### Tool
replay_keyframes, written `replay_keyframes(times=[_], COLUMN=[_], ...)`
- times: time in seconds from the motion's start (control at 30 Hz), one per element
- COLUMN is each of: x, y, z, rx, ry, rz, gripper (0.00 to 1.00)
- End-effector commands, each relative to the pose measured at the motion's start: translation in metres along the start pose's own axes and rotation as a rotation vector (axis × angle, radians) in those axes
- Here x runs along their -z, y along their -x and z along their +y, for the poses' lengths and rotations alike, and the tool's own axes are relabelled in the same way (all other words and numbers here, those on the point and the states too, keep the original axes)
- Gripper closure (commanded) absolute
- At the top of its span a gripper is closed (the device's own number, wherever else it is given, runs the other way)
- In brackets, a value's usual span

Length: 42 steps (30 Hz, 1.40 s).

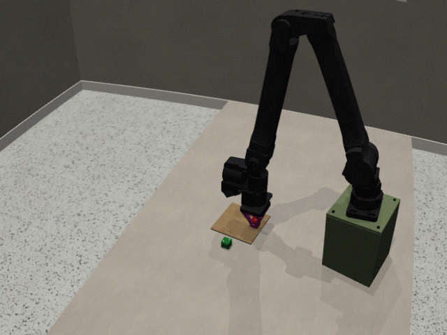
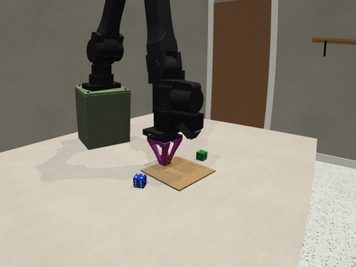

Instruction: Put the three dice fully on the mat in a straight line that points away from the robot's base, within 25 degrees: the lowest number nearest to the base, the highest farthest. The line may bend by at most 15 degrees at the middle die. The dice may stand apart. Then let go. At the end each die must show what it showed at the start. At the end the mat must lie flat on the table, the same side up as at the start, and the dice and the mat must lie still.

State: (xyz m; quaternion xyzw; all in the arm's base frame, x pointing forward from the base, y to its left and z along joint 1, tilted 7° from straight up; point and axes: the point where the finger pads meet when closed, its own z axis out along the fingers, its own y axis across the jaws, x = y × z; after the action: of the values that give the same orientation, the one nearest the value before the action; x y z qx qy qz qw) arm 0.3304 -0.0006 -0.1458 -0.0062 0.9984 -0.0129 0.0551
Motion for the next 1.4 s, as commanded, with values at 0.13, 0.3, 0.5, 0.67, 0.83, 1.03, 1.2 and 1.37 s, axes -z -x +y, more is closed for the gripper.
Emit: replay_keyframes(times=[0.13,0.3,0.5,0.67,0.83,1.03,1.2,1.37], x=[0.0051,0.0056,0.0056,0.0056,0.0056,0.0056,0.0052,0.0006], y=[0.0057,0.0074,0.0066,0.0066,0.0066,0.0066,0.0065,0.0032], z=[-0.0033,-0.0033,-0.0033,-0.0033,-0.0033,-0.0033,-0.0033,-0.0032], rx=[-0.004,-0.004,-0.004,-0.004,-0.004,-0.004,-0.004,-0.003], ry=[0.002,0.002,0.002,0.002,0.002,0.002,0.002,0.002], rz=[-0.027,-0.031,-0.030,-0.030,-0.030,-0.030,-0.030,-0.017], gripper=[0.80,0.80,0.80,0.80,0.80,0.80,0.80,0.80])
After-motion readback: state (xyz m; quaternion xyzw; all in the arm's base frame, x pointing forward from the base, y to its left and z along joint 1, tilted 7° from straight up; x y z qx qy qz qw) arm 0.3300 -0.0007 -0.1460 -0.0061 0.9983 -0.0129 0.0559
